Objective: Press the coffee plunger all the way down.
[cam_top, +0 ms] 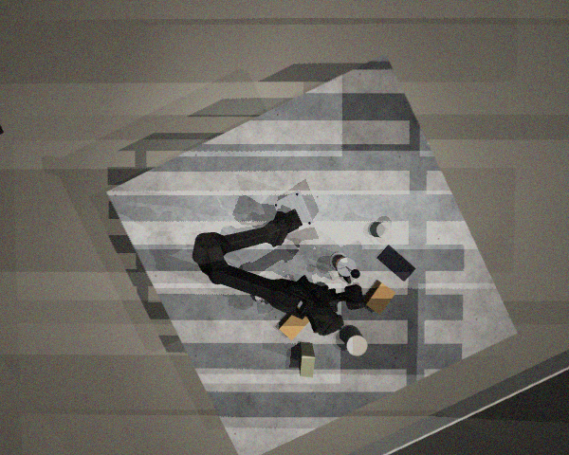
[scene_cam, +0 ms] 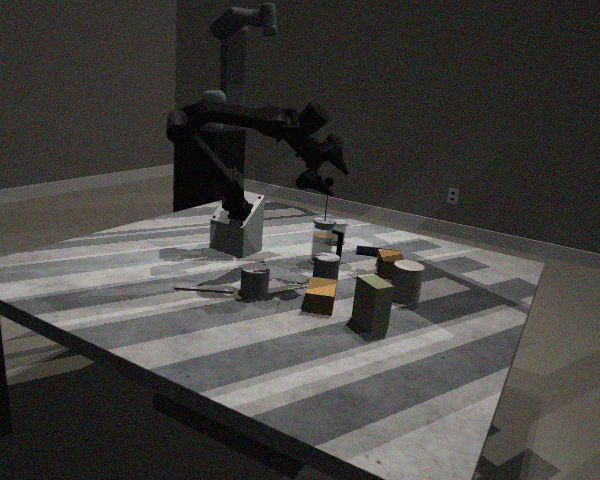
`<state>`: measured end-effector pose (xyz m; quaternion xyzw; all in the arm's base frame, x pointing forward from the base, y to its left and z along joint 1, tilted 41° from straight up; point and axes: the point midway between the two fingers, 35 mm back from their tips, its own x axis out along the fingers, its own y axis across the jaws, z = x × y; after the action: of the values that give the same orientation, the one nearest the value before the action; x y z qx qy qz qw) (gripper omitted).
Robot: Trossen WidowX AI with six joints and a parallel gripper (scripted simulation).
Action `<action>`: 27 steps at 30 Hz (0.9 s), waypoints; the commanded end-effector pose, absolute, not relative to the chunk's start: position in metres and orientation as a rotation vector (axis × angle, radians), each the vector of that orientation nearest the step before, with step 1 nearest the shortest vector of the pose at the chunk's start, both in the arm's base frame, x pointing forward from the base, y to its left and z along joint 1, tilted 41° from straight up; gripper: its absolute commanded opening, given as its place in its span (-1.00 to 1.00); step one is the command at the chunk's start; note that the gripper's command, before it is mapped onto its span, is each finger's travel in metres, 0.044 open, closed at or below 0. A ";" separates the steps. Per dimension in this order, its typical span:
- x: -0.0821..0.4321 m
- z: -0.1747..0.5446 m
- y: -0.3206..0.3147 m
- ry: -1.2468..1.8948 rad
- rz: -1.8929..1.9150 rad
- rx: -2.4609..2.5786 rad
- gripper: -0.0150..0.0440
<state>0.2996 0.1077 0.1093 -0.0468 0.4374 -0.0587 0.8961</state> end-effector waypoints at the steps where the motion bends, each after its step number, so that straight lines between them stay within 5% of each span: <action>1: 0.276 0.106 0.134 0.887 -0.054 -0.269 1.00; 12: 0.200 0.112 0.200 0.672 0.170 -0.762 1.00; 27: 0.197 0.066 0.162 0.668 0.179 -0.771 1.00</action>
<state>0.1959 0.1622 0.0656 -0.3747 0.3234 0.0822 0.8650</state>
